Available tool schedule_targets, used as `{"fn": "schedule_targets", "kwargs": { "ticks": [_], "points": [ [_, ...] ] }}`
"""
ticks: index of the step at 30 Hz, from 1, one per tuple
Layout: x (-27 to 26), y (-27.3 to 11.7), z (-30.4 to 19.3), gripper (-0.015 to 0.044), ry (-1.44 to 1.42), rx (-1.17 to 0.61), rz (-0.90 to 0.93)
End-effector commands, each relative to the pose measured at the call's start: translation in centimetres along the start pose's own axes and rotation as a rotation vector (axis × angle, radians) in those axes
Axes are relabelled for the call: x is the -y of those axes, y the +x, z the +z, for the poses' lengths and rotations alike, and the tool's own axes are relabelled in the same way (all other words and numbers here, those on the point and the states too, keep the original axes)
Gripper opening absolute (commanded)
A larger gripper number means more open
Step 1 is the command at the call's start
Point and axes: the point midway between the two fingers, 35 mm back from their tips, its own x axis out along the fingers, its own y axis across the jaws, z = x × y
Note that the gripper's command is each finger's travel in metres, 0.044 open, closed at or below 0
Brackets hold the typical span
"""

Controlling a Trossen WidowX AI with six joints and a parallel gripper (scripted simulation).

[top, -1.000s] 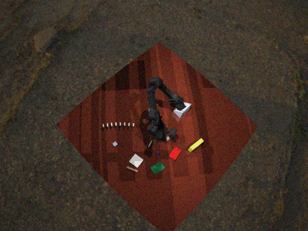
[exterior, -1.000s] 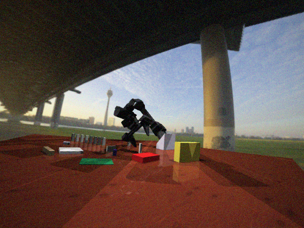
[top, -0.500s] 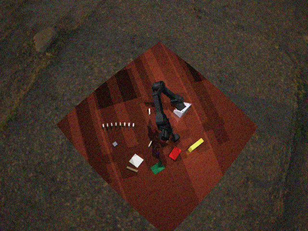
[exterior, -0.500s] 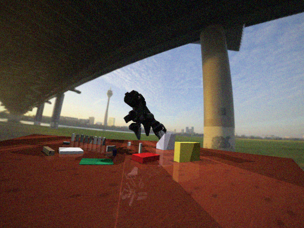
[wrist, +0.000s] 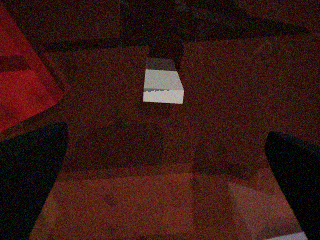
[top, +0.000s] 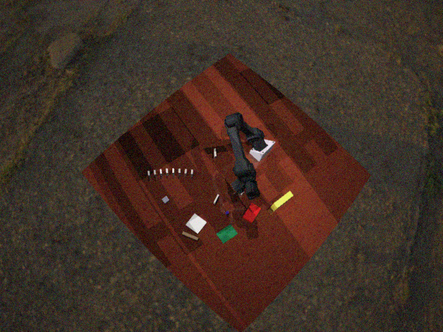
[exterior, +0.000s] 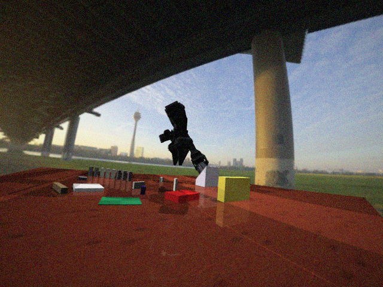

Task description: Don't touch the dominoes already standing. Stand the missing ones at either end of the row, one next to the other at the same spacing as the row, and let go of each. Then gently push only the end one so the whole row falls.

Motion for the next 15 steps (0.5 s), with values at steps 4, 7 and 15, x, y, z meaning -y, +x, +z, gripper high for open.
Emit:
{"fn": "schedule_targets", "kwargs": {
  "ticks": [4,7,15],
  "points": [
    [-0.2,3.3,0.3,0.0440,0.008,0.011,-0.011],
    [-0.1,5.9,0.3,0.0440,0.008,0.012,-0.013],
    [0.0,6.7,0.1,0.0440,0.008,0.012,-0.014]
  ]
}}
